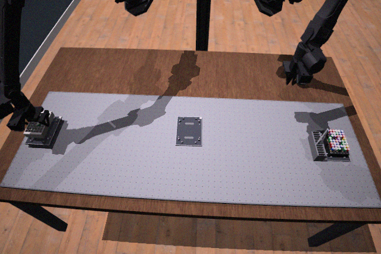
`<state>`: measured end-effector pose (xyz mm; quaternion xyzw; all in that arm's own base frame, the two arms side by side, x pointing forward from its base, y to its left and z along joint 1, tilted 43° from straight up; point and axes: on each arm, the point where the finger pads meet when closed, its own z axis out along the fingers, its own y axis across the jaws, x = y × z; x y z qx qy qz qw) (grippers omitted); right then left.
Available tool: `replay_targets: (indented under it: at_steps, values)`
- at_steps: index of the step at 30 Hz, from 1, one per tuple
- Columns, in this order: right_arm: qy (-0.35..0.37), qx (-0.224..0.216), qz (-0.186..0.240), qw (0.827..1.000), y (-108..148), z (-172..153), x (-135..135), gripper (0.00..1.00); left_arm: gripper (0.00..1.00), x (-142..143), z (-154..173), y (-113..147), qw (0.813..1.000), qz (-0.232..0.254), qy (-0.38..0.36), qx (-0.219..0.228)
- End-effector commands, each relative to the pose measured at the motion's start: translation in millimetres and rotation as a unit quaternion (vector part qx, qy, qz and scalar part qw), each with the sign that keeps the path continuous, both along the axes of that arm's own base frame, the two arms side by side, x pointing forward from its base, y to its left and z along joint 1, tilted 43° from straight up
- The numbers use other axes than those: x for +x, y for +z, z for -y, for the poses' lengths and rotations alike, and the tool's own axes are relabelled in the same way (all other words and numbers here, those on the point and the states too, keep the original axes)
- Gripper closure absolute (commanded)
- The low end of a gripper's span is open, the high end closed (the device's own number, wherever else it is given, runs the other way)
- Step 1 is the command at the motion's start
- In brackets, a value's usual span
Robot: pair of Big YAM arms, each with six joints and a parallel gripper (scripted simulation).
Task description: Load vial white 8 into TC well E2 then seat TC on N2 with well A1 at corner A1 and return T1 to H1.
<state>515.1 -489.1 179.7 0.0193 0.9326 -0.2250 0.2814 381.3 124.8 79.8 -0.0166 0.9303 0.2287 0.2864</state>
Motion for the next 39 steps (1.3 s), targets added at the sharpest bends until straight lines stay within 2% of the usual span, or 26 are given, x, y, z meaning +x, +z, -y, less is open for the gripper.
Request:
replay_targets:
  at_steps: [1,9,10,19,27,31,35,39]
  values:
    - [0.002,-0.018,0.017,1.000,24.4,8.0,13.2,1.00,0.76,3.0,-1.4,4.5,1.000,0.007,0.004,-0.001]
    - [0.002,-0.015,0.015,1.000,16.9,9.5,14.9,1.00,0.76,3.0,-1.4,4.5,1.000,0.007,0.004,-0.001]
    - [0.002,-0.027,0.027,0.999,40.3,7.8,13.3,1.00,0.76,3.0,-1.4,4.5,1.000,0.007,0.004,-0.001]
    - [0.002,-0.016,0.016,1.000,17.6,10.0,16.3,1.00,0.76,3.0,-1.4,4.5,1.000,0.007,0.004,-0.001]
    - [0.002,-0.020,0.020,1.000,24.8,9.8,16.7,1.00,0.76,3.0,-1.4,4.5,1.000,0.007,0.004,-0.001]
    - [0.002,-0.015,0.015,1.000,13.7,10.6,17.9,1.00,0.76,3.0,-1.4,4.5,1.000,0.007,0.004,-0.001]
    - [0.003,-0.020,0.020,1.000,22.5,10.3,18.3,1.00,0.76,3.0,-1.4,4.5,1.000,0.007,0.004,-0.001]
    - [0.003,-0.014,0.014,1.000,12.0,10.7,19.3,1.00,0.76,3.0,-1.4,4.5,1.000,0.007,0.004,-0.001]
